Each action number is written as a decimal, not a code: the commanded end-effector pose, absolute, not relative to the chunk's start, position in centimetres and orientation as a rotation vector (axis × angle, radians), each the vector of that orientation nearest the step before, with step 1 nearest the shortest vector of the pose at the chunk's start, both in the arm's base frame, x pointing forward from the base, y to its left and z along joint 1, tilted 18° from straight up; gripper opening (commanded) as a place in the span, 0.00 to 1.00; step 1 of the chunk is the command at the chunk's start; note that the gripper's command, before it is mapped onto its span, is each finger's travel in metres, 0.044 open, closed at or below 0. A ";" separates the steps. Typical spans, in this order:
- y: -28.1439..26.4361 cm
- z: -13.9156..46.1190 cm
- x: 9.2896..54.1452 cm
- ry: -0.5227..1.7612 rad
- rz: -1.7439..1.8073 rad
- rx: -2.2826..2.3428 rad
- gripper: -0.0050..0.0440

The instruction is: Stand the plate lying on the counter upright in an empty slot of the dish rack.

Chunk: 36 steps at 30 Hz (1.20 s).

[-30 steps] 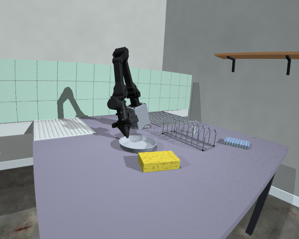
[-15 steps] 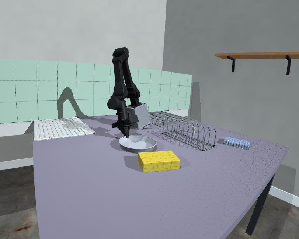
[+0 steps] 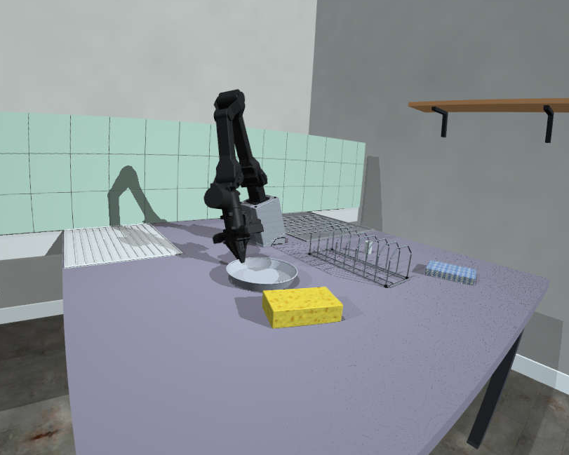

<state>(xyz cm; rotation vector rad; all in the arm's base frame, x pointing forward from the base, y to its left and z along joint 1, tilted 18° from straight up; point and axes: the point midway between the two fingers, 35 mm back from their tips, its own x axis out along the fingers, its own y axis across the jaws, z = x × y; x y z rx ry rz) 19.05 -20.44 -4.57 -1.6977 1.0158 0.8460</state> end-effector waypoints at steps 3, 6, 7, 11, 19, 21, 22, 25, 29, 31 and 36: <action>-20.4 -4.6 19.1 1.017 0.847 -1.697 0.10; -20.4 -4.4 19.1 1.028 0.856 -1.691 0.10; -20.4 -4.3 19.2 1.034 0.861 -1.687 0.10; -20.3 -4.2 19.3 1.046 0.869 -1.681 0.10; -20.1 -3.5 19.5 1.090 0.901 -1.661 0.10; -20.0 -3.3 19.6 1.100 0.907 -1.657 0.10; -20.0 -3.2 19.6 1.105 0.911 -1.655 0.10; -19.9 -3.0 19.7 1.120 0.920 -1.650 0.10; -19.8 -2.8 19.7 1.127 0.925 -1.647 0.10; -19.8 -2.8 19.7 1.128 0.925 -1.647 0.10; -19.8 -2.7 19.8 1.140 0.935 -1.639 0.10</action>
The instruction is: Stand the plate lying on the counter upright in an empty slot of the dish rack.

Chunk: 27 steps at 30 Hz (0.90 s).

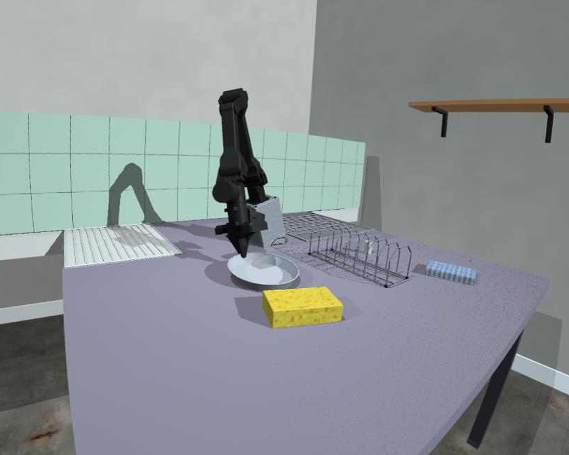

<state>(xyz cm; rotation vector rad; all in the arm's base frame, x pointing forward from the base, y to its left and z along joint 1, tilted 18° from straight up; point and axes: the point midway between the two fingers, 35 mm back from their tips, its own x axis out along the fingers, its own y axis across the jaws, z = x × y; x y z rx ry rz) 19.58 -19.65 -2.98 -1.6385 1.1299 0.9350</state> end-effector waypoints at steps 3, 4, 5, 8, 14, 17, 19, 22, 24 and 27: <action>-19.7 -2.4 20.0 1.157 0.948 -1.629 0.10; -19.6 -2.3 20.0 1.163 0.952 -1.626 0.10; -19.6 -2.3 20.1 1.168 0.956 -1.623 0.10; -19.6 -2.1 20.2 1.179 0.964 -1.617 0.10; -19.4 -1.7 20.4 1.205 0.982 -1.604 0.10; -19.3 -1.5 20.5 1.221 0.992 -1.597 0.10; -19.2 -1.3 20.6 1.231 0.998 -1.593 0.10; -19.2 -1.2 20.6 1.238 1.003 -1.590 0.10; -19.2 -1.2 20.6 1.238 1.003 -1.590 0.10; -19.2 -1.1 20.6 1.239 1.004 -1.590 0.10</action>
